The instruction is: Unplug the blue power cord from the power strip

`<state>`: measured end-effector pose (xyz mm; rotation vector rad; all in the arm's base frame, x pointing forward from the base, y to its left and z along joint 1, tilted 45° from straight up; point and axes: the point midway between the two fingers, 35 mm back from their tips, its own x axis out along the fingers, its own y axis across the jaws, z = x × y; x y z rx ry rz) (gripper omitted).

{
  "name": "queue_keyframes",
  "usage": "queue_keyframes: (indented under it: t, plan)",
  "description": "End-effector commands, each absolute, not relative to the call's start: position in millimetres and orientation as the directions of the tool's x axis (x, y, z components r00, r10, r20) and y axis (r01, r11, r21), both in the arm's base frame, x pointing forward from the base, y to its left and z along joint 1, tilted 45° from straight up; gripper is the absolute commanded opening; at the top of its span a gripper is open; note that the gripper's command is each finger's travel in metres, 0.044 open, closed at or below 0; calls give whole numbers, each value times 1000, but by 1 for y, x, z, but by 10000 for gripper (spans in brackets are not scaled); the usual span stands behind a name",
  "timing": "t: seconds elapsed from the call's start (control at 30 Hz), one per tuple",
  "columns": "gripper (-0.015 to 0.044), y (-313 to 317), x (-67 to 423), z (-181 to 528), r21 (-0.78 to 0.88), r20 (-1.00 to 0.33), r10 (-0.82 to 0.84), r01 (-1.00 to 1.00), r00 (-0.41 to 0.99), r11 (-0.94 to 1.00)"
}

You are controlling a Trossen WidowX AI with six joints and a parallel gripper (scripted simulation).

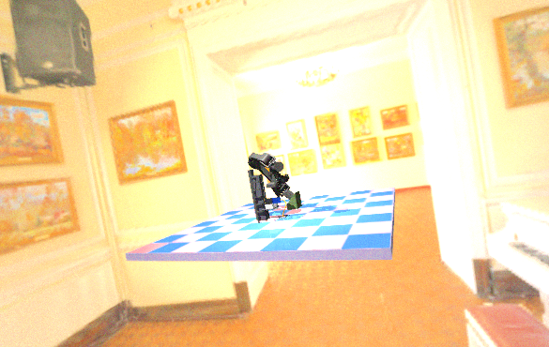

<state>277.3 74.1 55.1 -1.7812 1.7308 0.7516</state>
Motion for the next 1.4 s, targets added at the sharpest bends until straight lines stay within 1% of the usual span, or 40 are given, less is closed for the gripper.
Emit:
queue_keyframes:
  t: [0.0,0.63,0.83,1.13,1.37]
  plan:
    - [0,80,279,50,-4,-719,-695,-1000,20,-25]
    - [0,104,278,30,-2,-720,-694,-1000,21,-28]
    - [157,98,277,33,5,-716,-698,-999,19,-32]
    - [160,98,277,33,5,-716,-698,-999,19,-32]
    - [344,98,277,33,2,-717,-697,-1000,20,-31]
